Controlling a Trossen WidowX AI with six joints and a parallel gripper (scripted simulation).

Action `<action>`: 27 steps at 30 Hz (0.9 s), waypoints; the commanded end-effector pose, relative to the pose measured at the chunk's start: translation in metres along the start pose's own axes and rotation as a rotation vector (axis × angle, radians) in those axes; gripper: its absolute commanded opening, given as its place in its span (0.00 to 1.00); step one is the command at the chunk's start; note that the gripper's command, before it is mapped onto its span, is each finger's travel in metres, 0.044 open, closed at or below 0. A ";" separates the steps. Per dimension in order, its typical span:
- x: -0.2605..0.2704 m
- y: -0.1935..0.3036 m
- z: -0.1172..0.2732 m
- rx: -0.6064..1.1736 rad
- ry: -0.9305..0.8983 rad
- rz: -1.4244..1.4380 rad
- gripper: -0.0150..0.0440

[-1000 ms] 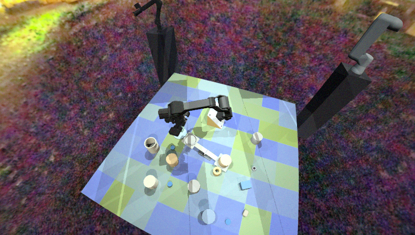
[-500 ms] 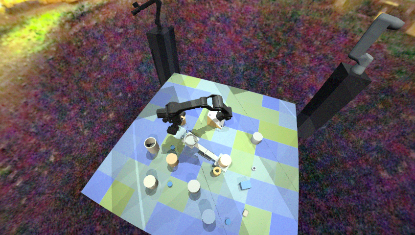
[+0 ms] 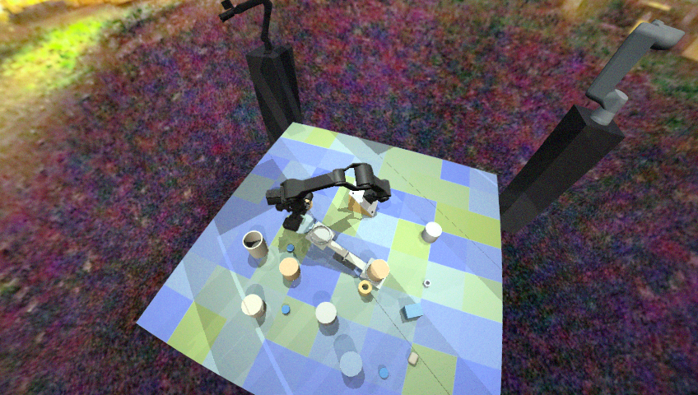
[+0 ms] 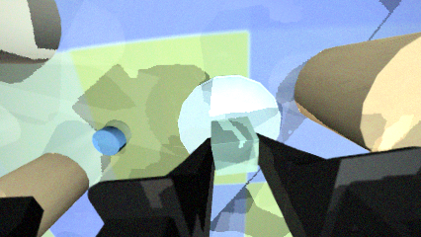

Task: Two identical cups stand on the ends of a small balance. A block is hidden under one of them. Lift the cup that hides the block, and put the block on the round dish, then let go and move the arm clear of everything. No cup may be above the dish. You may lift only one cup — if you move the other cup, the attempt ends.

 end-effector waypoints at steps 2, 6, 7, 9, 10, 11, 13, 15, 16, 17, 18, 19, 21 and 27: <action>-0.001 0.000 -0.009 0.008 0.001 -0.006 0.25; -0.001 0.001 -0.016 0.008 0.001 -0.006 0.25; -0.001 0.001 -0.017 0.008 0.001 -0.006 0.25; -0.001 0.001 -0.019 0.008 0.001 -0.006 0.25; -0.001 0.001 -0.020 0.008 0.001 -0.006 0.25; -0.001 0.001 -0.020 0.008 0.001 -0.006 0.25; 0.001 0.001 -0.015 0.000 0.000 0.002 0.34; 0.001 0.001 -0.015 0.000 0.000 0.002 0.43; 0.001 0.001 -0.015 0.000 0.000 0.002 0.48; 0.001 0.001 -0.015 0.000 0.000 0.002 0.52; 0.001 0.001 -0.015 0.000 0.000 0.002 0.57; 0.001 0.001 -0.015 0.000 0.000 0.002 0.61; 0.001 0.001 -0.015 0.000 0.000 0.002 0.70; 0.001 0.001 -0.014 -0.003 -0.004 0.005 0.97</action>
Point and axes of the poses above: the point midway between the two fingers, 35 mm back from their tips, its own z axis back along the fingers, its own x axis across the jaws, y = z × x, the point moved 5 cm from there along z, back along the fingers, and after that the axes turned 13 degrees about -z, right-handed, at the moved point
